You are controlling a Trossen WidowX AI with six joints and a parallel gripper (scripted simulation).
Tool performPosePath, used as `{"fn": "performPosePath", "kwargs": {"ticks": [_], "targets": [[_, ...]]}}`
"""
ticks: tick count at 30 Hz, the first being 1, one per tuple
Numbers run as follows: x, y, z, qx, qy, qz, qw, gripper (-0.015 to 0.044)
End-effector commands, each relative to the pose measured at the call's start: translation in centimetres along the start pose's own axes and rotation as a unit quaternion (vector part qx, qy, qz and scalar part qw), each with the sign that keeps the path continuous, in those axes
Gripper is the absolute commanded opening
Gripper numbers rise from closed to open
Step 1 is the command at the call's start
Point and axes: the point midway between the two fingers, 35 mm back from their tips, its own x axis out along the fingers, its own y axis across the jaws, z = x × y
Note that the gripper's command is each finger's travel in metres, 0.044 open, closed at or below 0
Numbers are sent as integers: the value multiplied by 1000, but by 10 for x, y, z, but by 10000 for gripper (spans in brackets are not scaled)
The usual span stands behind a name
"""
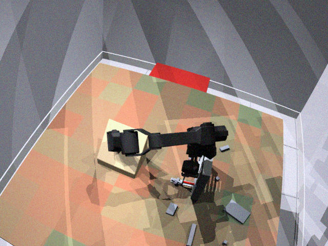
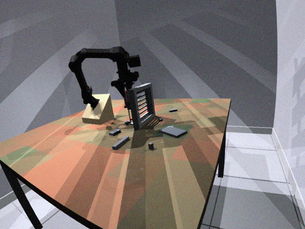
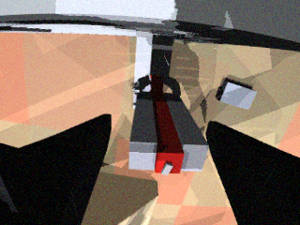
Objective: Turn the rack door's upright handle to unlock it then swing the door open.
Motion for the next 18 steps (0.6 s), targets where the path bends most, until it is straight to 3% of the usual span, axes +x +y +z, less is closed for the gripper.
{"fn": "performPosePath", "kwargs": {"ticks": [1, 8, 15, 18], "targets": [[9, -1, -2, -4, 3, -2, 1000, 287], [18, -2, -3, -4, 4, 0, 1000, 287], [18, -2, -3, -4, 4, 0, 1000, 103], [18, -2, -3, -4, 4, 0, 1000, 83]]}}
